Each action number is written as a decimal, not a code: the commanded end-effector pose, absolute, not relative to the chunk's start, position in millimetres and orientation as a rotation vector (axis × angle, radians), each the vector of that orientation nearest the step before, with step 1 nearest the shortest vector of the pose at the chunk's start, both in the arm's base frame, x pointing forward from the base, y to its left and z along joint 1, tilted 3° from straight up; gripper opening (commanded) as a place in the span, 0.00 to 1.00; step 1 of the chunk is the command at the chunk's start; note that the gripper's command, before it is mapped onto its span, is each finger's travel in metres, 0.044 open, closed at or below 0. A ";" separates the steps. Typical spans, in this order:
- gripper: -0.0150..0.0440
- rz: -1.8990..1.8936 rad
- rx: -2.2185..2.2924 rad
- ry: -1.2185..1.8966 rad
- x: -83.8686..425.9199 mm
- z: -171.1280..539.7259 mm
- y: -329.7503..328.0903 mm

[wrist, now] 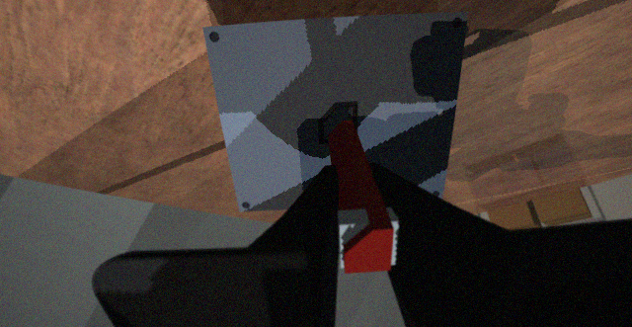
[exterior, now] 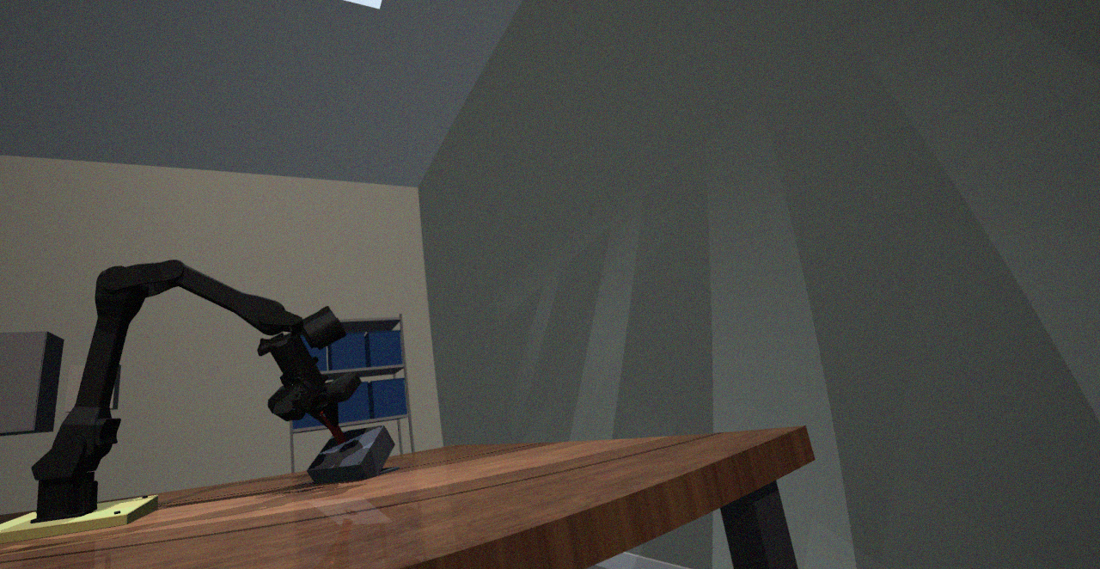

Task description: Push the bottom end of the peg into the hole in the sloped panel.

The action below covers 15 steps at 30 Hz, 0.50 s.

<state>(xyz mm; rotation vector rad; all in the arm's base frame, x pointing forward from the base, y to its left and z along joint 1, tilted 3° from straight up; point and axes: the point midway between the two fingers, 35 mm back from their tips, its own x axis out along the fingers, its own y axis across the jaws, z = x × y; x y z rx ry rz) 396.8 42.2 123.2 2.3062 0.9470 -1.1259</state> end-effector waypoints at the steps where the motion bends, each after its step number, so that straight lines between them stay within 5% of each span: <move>1: 0.25 -1.130 2.310 0.943 399.5 118.2 44.5; 15: 0.25 -1.125 2.307 0.949 398.7 119.7 44.2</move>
